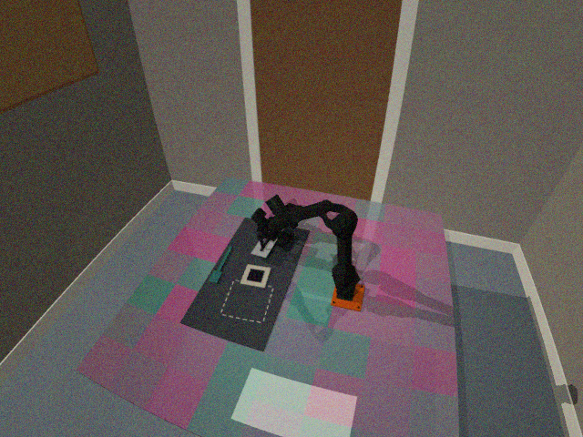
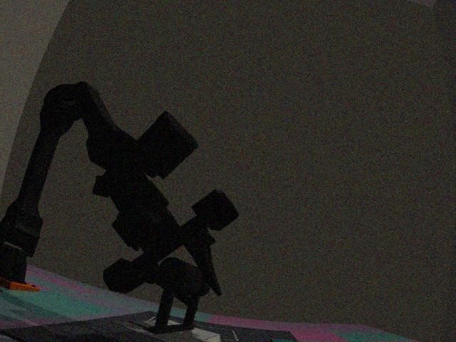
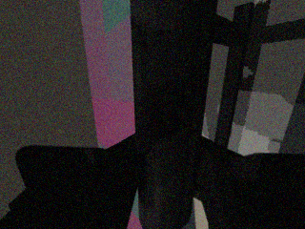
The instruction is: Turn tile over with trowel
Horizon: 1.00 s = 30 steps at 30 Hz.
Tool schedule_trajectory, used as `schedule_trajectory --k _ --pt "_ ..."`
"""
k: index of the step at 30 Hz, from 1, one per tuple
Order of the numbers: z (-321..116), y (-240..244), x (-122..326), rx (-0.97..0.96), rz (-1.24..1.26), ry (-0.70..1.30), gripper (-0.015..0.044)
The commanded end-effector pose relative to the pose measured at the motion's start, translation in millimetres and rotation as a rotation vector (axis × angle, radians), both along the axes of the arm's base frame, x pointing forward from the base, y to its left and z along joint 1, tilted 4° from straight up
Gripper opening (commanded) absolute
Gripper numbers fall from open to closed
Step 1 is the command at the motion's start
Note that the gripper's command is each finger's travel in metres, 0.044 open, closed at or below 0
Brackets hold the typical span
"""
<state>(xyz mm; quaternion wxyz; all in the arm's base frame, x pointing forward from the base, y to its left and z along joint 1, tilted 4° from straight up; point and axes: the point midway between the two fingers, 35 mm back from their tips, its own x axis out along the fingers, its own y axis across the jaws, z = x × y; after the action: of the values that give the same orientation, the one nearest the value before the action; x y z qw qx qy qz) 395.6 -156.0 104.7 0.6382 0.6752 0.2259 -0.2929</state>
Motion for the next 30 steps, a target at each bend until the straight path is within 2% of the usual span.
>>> schedule_trajectory --k 1,6,30 --pt "9.7 8.8 -2.4 -0.039 0.110 -0.059 0.0000" --pt "12.3 19.1 -7.1 -0.071 0.214 -0.101 0.0000" --pt "-9.9 22.1 -1.3 -0.071 0.214 -0.101 0.0000"
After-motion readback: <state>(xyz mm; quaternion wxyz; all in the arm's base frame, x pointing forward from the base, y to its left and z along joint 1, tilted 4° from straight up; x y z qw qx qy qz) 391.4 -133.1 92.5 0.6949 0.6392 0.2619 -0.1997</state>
